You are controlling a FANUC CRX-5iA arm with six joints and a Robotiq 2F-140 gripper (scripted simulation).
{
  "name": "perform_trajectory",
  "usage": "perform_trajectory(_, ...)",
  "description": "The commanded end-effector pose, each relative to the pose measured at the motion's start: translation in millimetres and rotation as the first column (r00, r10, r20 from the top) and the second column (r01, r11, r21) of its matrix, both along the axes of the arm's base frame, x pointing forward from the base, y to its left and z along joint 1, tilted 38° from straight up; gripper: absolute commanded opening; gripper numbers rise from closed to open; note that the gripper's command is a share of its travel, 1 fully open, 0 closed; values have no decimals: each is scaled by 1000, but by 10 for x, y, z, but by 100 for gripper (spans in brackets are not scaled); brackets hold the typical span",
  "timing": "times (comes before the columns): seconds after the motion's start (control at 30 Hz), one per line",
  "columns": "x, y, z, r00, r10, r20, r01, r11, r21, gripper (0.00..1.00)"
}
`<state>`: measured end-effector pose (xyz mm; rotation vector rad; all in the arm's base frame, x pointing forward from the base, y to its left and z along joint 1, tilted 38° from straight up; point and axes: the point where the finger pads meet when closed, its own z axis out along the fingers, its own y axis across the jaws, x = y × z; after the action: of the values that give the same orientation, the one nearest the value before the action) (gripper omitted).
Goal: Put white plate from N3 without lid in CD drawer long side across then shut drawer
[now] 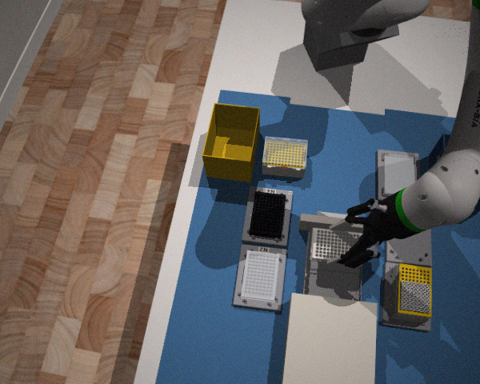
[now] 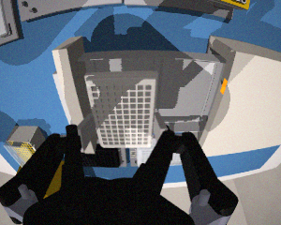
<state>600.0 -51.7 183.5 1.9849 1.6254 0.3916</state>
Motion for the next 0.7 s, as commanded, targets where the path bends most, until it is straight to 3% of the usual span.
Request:
perform_trajectory(0.0,21,7,-25,1000,0,1,0,1000,0,0)
perform_trajectory(0.67,162,56,-213,1000,0,1,0,1000,0,0)
